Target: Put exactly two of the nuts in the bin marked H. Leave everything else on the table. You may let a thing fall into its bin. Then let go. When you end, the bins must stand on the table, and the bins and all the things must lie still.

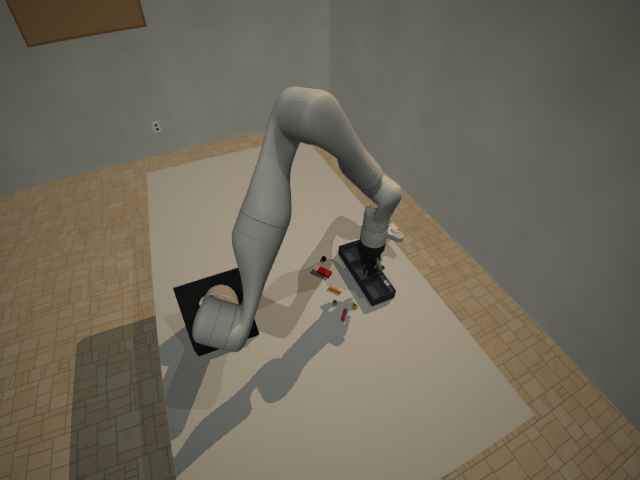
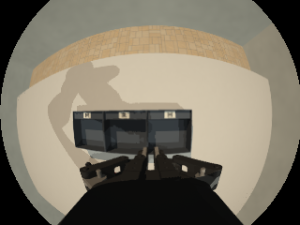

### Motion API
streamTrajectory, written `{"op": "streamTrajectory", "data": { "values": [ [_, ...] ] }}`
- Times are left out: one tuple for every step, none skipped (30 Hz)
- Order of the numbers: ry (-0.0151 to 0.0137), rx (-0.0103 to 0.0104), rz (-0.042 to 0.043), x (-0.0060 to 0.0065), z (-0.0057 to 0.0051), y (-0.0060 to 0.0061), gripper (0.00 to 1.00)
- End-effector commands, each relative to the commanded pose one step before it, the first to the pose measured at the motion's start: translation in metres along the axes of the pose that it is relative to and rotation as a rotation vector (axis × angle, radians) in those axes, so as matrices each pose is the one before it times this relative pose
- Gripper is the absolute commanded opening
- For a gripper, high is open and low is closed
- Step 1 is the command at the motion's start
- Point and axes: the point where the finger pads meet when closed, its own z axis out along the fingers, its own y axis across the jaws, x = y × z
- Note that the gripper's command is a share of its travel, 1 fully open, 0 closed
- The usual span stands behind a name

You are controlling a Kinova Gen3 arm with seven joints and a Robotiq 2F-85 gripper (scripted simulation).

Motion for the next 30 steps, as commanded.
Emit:
{"op": "streamTrajectory", "data": {
  "values": [
    [0.0052, -0.00893, -0.01286, 0.0012, 0.00015, -0.00585, 0.09],
    [0.0, 0.00001, 0.0, 0.00013, -0.00001, -0.00501, 0.09],
    [0.00001, 0.00001, 0.0, 0.00011, 0.0, -0.005, 0.09],
    [0.0, 0.00001, 0.0, 0.00011, 0.0, -0.005, 0.09],
    [0.0, 0.00001, 0.0, 0.00011, 0.0, -0.005, 0.09],
    [0.0, 0.00001, 0.0, 0.00011, 0.0, -0.005, 0.09],
    [0.0, 0.00001, 0.0, 0.00011, 0.0, -0.005, 0.09],
    [0.0, 0.00001, 0.0, 0.00011, 0.0, -0.005, 0.09],
    [0.0, 0.00001, 0.0, 0.00011, 0.0, -0.005, 0.09],
    [0.0, 0.00001, 0.0, 0.00009, 0.0, -0.004, 0.09],
    [0.0, 0.0, 0.0, 0.00001, 0.0, -0.00001, 0.09],
    [0.0, 0.0, 0.0, 0.00001, 0.0, 0.0, 0.09],
    [0.0, 0.0, 0.0, 0.0, 0.0, 0.0, 0.09],
    [-0.00003, 0.00004, -0.00002, -0.00002, 0.00261, 0.00004, 0.09],
    [0.00003, -0.00005, 0.00002, 0.00003, 0.00272, -0.00004, 0.09],
    [0.0, 0.0, 0.0, 0.0, 0.00267, 0.0, 0.09],
    [0.0, 0.0, 0.0, 0.0, 0.0, 0.0, 0.09],
    [0.0, 0.0, 0.0, 0.0, 0.0, 0.0, 0.09],
    [0.0, 0.0, 0.0, 0.0, 0.00267, 0.0, 0.09],
    [0.0, 0.0, 0.0, 0.0, 0.00267, 0.0, 0.09],
    [0.0, 0.0, 0.0, 0.0, 0.00267, 0.0, 0.09],
    [0.0, 0.0, 0.0, 0.0, 0.00267, 0.0, 0.09],
    [0.0, 0.0, 0.0, 0.0, 0.00267, 0.0, 0.09],
    [0.0, 0.0, 0.0, 0.0, 0.00267, 0.0, 0.09],
    [0.0, 0.0, 0.0, 0.0, 0.00267, 0.0, 0.09],
    [0.0, 0.0, 0.0, 0.0, 0.00267, 0.0, 0.09],
    [0.0, 0.0, 0.0, 0.0, 0.00267, 0.0, 0.09],
    [0.0, 0.0, 0.0, 0.0, 0.00267, 0.0, 0.09],
    [0.0, 0.0, 0.0, 0.0, 0.00267, 0.0, 0.09],
    [0.0, 0.0, 0.0, 0.0, 0.00267, 0.0, 0.09]
  ]
}}
